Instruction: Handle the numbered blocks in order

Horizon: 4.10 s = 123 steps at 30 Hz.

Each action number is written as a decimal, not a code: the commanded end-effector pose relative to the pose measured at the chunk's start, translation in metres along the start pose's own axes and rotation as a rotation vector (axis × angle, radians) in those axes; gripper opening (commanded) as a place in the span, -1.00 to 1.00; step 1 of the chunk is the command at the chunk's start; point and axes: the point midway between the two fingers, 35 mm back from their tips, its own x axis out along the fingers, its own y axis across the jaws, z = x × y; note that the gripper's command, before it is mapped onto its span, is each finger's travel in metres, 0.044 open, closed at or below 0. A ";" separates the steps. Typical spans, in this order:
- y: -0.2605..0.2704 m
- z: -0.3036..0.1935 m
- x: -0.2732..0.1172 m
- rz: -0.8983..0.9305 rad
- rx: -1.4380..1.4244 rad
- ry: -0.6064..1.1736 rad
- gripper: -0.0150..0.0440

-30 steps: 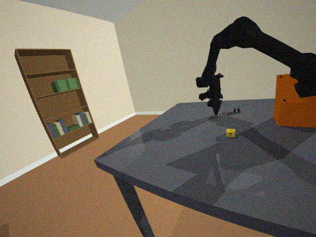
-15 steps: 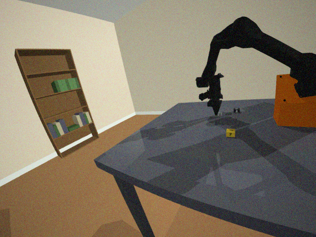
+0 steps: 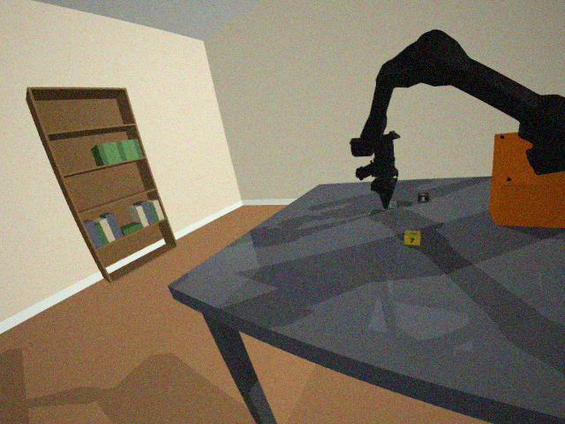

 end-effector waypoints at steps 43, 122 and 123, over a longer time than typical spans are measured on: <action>0.168 -0.037 -0.122 -0.012 0.010 -0.001 -0.08; 0.230 -0.082 0.000 0.012 0.009 0.002 -0.08; 0.230 -0.082 0.000 0.012 0.009 0.002 -0.08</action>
